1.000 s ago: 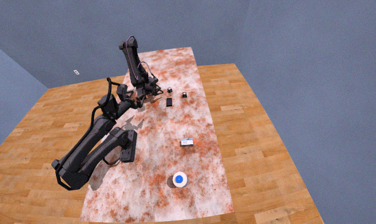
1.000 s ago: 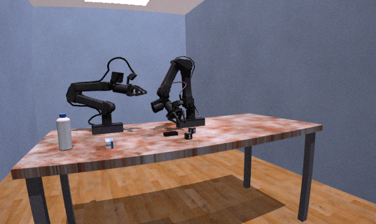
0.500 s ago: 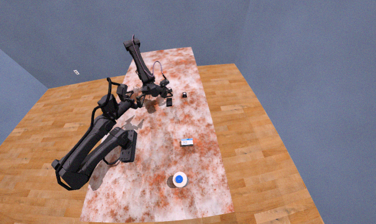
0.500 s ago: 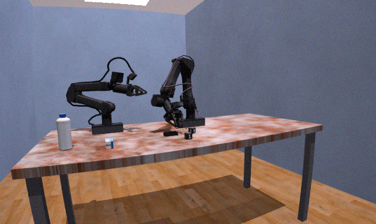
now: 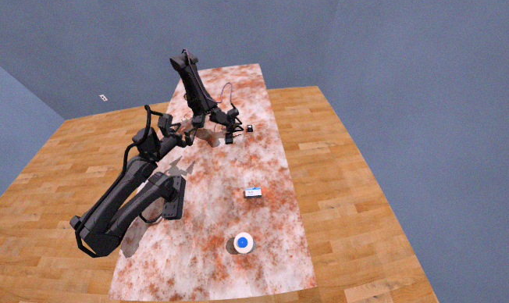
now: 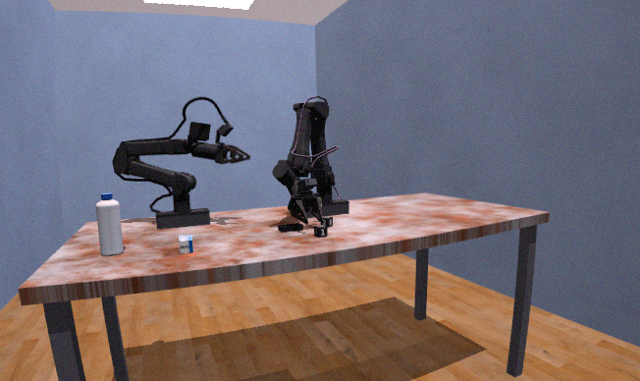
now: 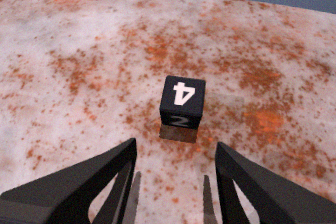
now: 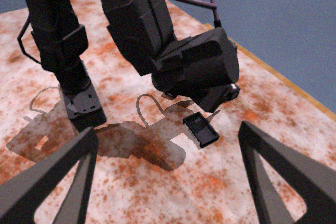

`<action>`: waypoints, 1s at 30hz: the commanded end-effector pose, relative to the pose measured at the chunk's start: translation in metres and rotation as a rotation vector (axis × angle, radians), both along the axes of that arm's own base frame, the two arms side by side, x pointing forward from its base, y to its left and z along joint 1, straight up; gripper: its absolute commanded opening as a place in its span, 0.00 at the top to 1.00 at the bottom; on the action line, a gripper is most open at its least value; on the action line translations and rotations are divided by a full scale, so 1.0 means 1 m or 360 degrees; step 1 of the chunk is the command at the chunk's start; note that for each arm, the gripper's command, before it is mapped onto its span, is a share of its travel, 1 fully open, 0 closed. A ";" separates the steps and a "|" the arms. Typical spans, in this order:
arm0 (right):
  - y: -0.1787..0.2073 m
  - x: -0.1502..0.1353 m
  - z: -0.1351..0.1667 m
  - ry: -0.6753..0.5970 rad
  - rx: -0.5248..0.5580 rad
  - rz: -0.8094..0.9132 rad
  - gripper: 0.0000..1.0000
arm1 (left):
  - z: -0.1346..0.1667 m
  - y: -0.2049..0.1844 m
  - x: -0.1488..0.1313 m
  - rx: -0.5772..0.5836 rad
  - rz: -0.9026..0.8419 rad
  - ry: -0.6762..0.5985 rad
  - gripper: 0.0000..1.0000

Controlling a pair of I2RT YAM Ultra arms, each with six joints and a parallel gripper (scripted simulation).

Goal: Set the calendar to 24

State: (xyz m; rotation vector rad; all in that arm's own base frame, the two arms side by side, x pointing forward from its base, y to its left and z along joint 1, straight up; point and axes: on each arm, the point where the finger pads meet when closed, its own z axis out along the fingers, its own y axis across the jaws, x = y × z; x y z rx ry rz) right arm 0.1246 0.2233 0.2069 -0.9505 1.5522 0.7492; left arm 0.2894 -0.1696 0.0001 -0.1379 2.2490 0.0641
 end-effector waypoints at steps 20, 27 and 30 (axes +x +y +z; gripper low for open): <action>-0.002 -0.001 0.001 -0.0023 0.0022 0.0006 0.00 | 0.001 0.001 0.020 -0.0003 -0.0177 -0.0133 0.45; -0.002 -0.001 0.001 -0.0023 0.0022 0.0006 0.00 | 0.000 -0.003 0.032 -0.0020 -0.0184 -0.0143 0.45; -0.002 -0.001 0.001 -0.0023 0.0022 0.0006 0.00 | -0.003 -0.003 0.036 -0.0020 -0.0184 -0.0143 0.45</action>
